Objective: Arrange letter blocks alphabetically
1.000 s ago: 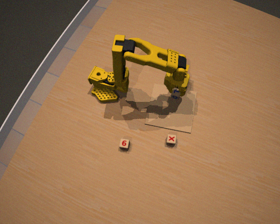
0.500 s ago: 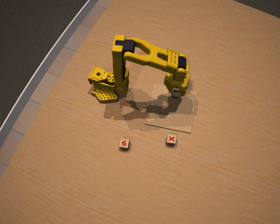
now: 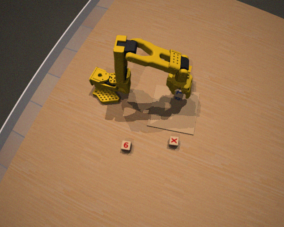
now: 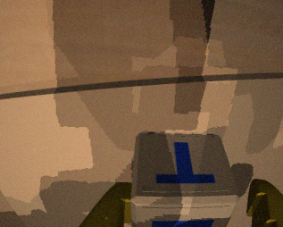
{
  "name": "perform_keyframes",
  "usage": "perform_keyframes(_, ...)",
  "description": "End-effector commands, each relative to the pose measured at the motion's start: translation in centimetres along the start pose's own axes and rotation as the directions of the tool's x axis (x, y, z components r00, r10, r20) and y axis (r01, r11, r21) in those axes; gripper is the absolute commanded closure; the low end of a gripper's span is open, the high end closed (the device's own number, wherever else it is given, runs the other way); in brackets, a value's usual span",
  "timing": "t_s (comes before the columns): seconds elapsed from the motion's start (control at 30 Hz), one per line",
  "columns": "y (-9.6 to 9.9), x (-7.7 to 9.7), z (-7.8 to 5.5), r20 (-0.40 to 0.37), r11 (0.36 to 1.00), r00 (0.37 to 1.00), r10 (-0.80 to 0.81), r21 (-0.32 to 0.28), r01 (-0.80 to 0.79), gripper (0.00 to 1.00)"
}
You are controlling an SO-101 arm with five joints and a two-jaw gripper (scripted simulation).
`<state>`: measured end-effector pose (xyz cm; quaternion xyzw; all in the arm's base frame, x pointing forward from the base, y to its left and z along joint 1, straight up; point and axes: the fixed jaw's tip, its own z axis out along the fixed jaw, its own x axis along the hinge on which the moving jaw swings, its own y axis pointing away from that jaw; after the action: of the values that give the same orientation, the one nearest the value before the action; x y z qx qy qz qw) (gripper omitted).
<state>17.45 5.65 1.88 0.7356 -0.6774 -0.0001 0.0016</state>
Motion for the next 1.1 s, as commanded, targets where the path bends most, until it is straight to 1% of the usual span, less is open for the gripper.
perform_keyframes(0.0, -0.8, -0.2, -0.8, 0.014, 0.998, 1.0, 0.0, 0.055, 0.0, 0.74)
perform_keyframes(0.27, -0.8, -0.2, -0.8, 0.014, 0.998, 1.0, 0.0, 0.055, 0.0, 0.68)
perform_keyframes(0.63, -0.8, -0.2, -0.9, 0.014, 0.998, 1.0, 0.0, 0.055, 0.0, 0.67)
perform_keyframes(0.8, -0.9, -0.3, -1.7, 0.014, 0.998, 1.0, 0.0, 0.055, 0.0, 0.67)
perform_keyframes(1.0, -0.9, -0.3, -3.8, 0.014, 0.998, 1.0, 0.0, 0.055, 0.0, 0.67)
perform_keyframes(1.07, -0.9, -0.3, -3.8, 0.014, 0.998, 1.0, 0.0, 0.055, 0.0, 0.67)
